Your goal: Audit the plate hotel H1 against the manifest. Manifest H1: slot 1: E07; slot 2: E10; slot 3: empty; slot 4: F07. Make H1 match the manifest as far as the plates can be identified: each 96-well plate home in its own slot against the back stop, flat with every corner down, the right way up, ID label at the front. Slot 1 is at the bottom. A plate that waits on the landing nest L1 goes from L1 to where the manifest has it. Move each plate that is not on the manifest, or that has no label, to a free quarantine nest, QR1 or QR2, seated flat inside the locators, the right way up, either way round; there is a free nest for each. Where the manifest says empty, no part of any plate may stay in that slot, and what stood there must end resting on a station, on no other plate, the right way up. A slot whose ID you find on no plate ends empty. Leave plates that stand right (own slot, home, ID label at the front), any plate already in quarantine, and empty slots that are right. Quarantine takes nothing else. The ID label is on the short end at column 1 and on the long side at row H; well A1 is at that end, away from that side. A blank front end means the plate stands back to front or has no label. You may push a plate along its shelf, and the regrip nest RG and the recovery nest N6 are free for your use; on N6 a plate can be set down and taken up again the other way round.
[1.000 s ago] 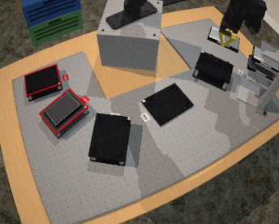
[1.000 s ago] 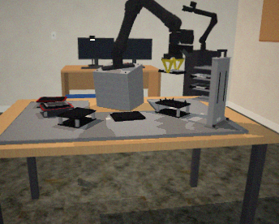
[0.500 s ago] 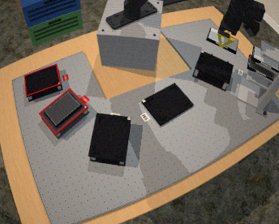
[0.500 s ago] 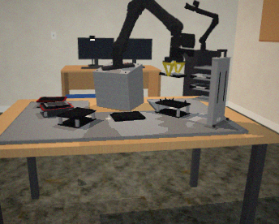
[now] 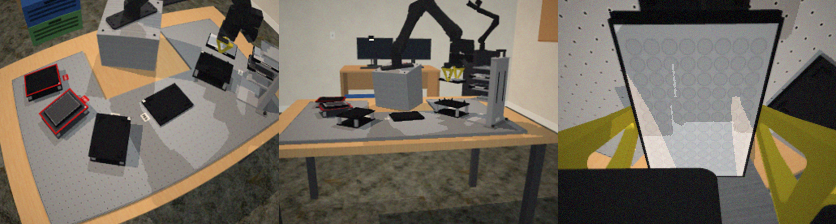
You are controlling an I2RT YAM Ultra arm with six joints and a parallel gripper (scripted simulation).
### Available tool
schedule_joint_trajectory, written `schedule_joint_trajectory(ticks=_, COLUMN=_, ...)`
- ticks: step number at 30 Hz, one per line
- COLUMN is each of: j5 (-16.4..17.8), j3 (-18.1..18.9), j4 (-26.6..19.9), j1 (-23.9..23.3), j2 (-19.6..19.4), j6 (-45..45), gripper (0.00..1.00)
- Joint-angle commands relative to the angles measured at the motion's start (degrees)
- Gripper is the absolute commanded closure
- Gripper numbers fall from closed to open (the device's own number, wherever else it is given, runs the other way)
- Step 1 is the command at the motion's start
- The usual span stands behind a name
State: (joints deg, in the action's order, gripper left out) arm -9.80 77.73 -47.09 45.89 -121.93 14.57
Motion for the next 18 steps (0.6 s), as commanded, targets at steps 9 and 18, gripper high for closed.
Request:
schedule_joint_trajectory(ticks=9, j5=-0.12, j3=0.52, j4=6.13, j1=-0.38, j2=-1.76, j6=-1.19, gripper=0.14)
schedule_joint_trajectory(ticks=18, j5=-0.09, j3=-2.07, j4=10.48, j1=-1.28, j2=-5.27, j6=-1.82, gripper=0.14)
